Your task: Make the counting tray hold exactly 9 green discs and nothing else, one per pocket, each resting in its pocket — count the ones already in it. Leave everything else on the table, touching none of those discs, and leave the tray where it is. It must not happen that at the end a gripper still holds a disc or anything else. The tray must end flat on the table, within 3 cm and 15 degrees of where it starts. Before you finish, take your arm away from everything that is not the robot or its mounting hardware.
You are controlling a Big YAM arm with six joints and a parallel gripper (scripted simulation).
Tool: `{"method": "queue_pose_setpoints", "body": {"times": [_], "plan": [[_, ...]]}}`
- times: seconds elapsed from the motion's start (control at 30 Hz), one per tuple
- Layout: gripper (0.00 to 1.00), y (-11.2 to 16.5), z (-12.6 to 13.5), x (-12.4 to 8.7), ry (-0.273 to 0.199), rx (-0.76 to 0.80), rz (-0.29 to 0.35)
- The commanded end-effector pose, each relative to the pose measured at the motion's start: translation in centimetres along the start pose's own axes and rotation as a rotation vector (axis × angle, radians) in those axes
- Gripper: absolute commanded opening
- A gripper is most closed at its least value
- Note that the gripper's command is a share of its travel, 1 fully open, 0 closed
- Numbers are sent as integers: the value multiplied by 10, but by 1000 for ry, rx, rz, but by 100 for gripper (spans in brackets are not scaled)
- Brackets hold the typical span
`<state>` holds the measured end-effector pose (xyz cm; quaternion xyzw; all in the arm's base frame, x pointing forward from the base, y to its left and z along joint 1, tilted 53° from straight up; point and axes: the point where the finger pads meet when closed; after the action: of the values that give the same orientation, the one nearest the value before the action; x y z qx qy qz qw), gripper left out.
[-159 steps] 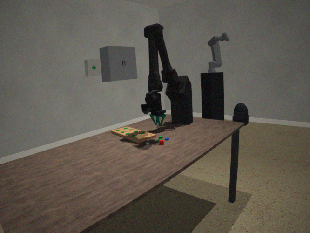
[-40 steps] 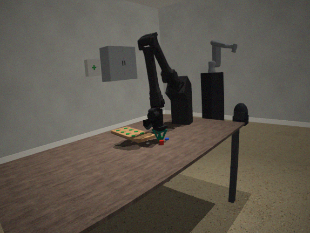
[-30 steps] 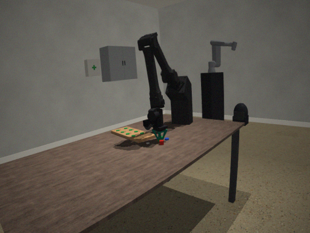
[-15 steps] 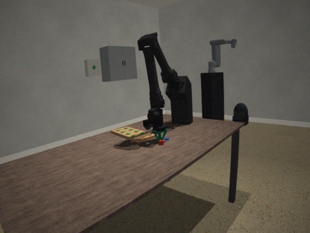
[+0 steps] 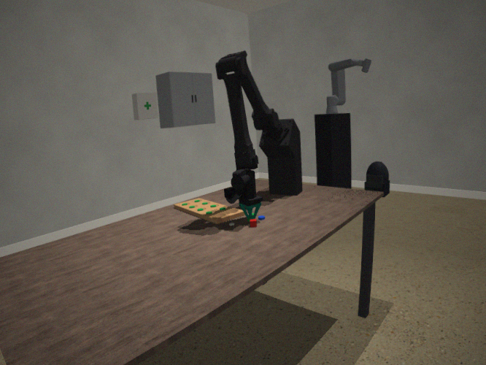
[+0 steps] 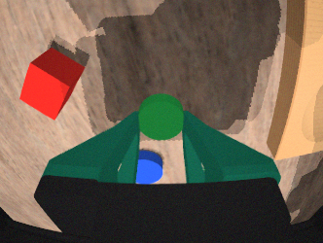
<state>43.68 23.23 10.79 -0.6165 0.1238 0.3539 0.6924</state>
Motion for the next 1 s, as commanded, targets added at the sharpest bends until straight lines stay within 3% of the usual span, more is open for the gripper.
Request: {"method": "queue_pose_setpoints", "body": {"times": [0.0,0.87,0.97], "plan": [[0,-6,-3,3,2,-1,-10],[0,-6,-3,3,2,-1,-10],[0,-12,-1,-9,-2,0,-22]]}}
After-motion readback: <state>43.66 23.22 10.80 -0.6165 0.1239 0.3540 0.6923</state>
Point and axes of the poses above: the point where the finger pads meet when closed, its own x axis out along the fingers, its own z axis across the jaws, y = z × x, and after that the axes turned 13 degrees about -x, right-handed
